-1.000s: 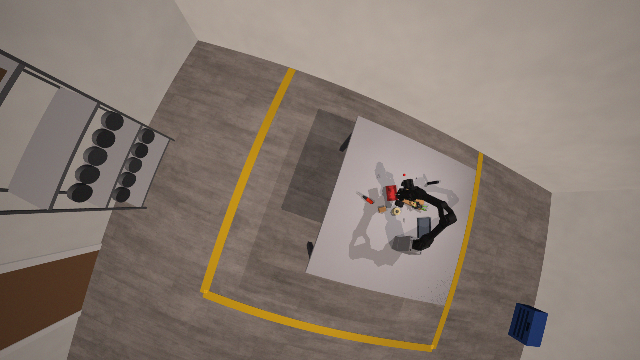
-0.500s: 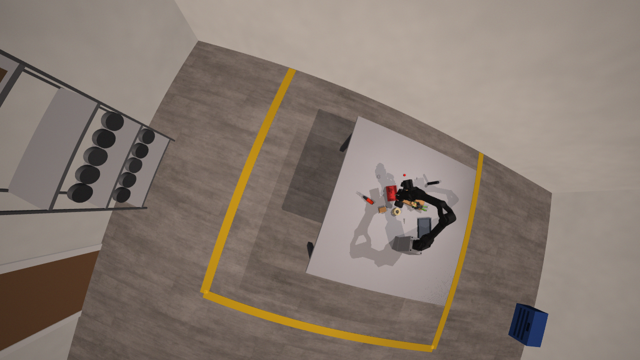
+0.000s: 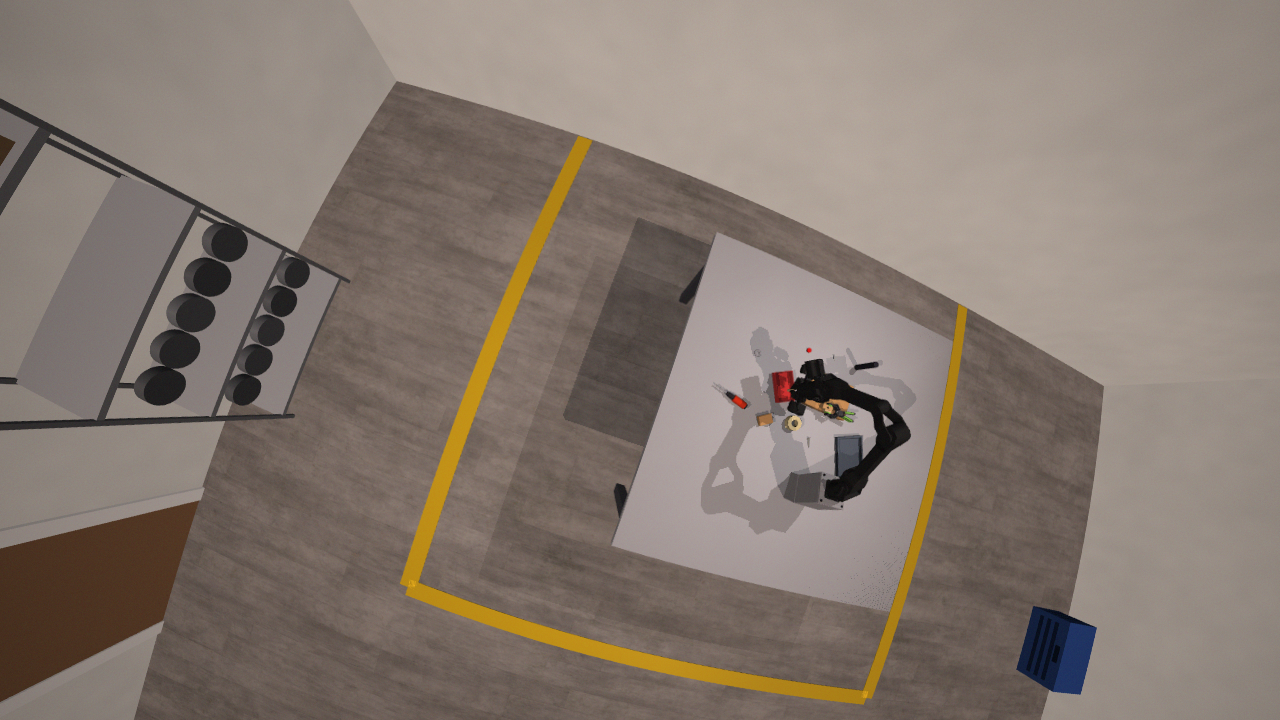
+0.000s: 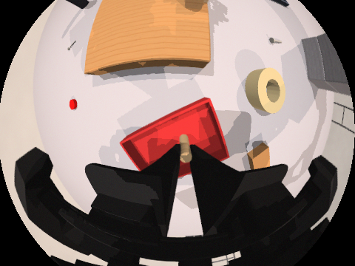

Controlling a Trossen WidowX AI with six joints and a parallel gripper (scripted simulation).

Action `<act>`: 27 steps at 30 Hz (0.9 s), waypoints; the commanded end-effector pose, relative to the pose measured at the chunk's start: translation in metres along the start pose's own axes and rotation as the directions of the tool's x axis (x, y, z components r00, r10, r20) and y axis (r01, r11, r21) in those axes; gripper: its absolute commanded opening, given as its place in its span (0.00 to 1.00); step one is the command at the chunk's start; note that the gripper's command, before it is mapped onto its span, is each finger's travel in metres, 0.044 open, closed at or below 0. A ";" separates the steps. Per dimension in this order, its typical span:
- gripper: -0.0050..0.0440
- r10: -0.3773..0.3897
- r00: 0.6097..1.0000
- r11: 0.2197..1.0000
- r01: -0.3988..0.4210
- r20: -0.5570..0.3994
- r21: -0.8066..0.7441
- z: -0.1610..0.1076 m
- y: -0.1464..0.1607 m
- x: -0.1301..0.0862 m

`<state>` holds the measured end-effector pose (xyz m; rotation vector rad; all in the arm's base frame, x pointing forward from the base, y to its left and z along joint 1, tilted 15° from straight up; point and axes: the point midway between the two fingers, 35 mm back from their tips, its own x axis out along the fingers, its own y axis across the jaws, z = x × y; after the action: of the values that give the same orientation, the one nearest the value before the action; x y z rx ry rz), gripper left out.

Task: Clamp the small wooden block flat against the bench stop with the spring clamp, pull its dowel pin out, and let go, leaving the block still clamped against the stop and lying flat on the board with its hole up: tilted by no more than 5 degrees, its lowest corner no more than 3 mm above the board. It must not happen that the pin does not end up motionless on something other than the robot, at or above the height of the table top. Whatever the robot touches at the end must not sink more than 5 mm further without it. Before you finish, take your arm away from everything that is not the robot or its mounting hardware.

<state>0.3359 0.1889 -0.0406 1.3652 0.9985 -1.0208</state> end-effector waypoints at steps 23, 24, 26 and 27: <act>0.10 -0.014 1.000 1.000 0.014 0.006 -0.004 0.001 -0.003 0.020; 0.10 -0.014 1.000 1.000 0.014 0.006 -0.004 0.001 -0.003 0.020; 0.10 -0.014 1.000 1.000 0.014 0.006 -0.004 0.001 -0.003 0.020; 0.10 -0.014 1.000 1.000 0.014 0.006 -0.004 0.001 -0.003 0.020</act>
<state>0.3396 0.1889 -0.0562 1.3614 0.9998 -1.0251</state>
